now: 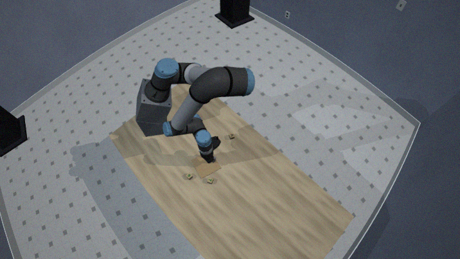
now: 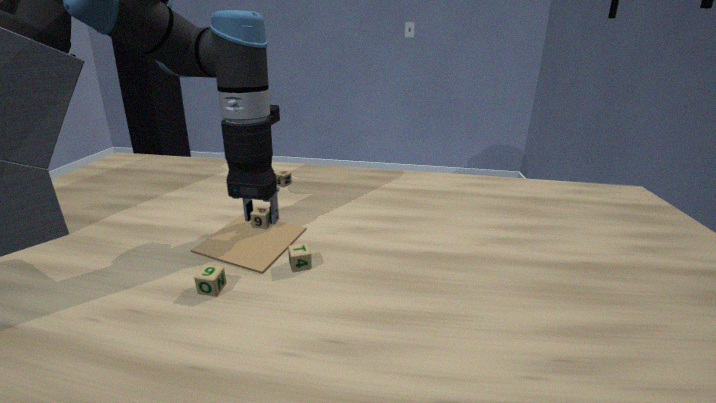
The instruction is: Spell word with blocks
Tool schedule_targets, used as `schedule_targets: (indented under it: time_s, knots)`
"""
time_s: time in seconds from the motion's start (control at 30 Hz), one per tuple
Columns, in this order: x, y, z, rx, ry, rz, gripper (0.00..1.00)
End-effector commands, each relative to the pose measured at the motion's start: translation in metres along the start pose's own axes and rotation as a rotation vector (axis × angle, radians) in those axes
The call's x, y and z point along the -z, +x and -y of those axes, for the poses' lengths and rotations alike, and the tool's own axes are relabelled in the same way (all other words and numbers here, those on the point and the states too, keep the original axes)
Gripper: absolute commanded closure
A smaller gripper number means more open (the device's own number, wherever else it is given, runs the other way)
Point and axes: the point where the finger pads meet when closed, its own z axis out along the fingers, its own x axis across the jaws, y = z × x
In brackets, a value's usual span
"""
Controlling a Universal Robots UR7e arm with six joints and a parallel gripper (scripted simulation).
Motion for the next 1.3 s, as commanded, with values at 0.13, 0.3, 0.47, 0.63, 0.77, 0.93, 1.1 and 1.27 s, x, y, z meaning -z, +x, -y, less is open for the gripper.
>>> schedule_targets:
  time_s: [0.13,0.3,0.47,0.63,0.77,0.93,1.1,1.27]
  knots:
    - [0.028,0.0,-0.001,-0.002,0.0,-0.001,0.13]
    - [0.049,-0.001,-0.001,-0.002,0.001,-0.001,0.13]
    - [0.067,-0.001,0.0,-0.002,0.001,-0.001,0.13]
    - [0.077,-0.001,0.0,-0.002,0.0,-0.001,0.13]
    - [0.081,-0.001,-0.001,-0.002,0.0,-0.001,0.13]
    - [0.083,-0.001,-0.001,-0.002,0.0,-0.001,0.13]
    - [0.083,0.001,-0.001,-0.001,-0.001,-0.002,0.0]
    - [0.082,0.0,-0.001,-0.001,0.0,-0.001,0.0]
